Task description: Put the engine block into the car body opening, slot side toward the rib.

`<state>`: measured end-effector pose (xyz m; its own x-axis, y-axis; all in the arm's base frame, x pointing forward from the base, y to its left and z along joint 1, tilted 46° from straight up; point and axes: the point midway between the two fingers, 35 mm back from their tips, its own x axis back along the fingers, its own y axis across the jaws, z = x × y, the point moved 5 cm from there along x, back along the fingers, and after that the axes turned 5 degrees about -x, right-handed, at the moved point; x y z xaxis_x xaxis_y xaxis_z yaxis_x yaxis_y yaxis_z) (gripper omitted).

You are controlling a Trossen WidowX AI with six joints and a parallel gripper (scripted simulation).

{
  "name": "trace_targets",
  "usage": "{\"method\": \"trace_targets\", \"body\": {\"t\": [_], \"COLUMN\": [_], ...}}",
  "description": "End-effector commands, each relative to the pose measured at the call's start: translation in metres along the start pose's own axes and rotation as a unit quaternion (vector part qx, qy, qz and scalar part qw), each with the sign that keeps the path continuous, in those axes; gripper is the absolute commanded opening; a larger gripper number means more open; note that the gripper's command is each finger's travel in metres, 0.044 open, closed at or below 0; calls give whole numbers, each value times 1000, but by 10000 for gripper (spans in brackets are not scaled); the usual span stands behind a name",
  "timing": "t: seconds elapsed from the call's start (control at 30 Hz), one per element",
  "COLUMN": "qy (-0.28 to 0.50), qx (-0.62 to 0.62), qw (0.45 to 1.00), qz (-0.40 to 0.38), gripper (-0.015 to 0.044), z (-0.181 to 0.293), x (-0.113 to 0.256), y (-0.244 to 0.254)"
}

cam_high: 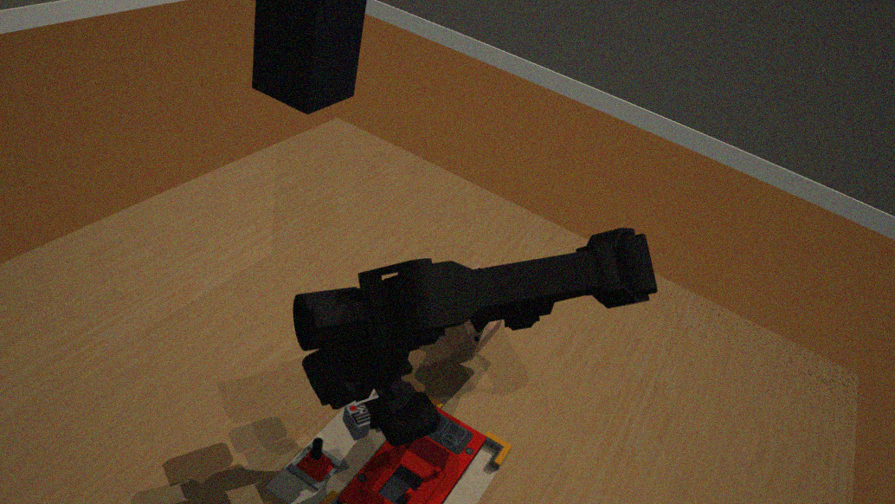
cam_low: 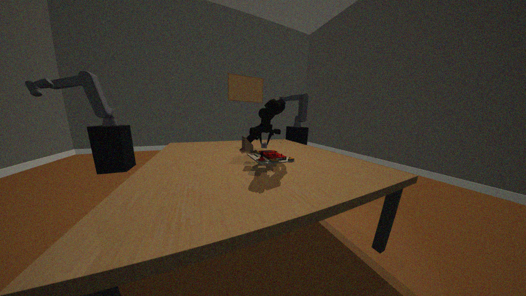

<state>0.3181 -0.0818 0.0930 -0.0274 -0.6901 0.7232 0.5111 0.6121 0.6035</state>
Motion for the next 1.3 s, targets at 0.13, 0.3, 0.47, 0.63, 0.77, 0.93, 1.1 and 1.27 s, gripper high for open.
{"method": "trace_targets", "body": {"t": [0.13,0.3,0.47,0.63,0.77,0.93,1.1,1.27], "qy": [-1,0,2,4,5,5,5,5], "qx": [75,124,173,221,238,246,245,245], "qw": [997,992,985,975,971,969,969,969], "qz": [-6,-9,-12,-17,-18,-18,-18,-18], "gripper": [0,0,0,0,26,157,159,159], "z": [9,14,20,27,29,28,28,28], "x": [-8,-14,-20,-26,-28,-28,-28,-28], "y": [21,35,48,61,65,65,65,65]}}
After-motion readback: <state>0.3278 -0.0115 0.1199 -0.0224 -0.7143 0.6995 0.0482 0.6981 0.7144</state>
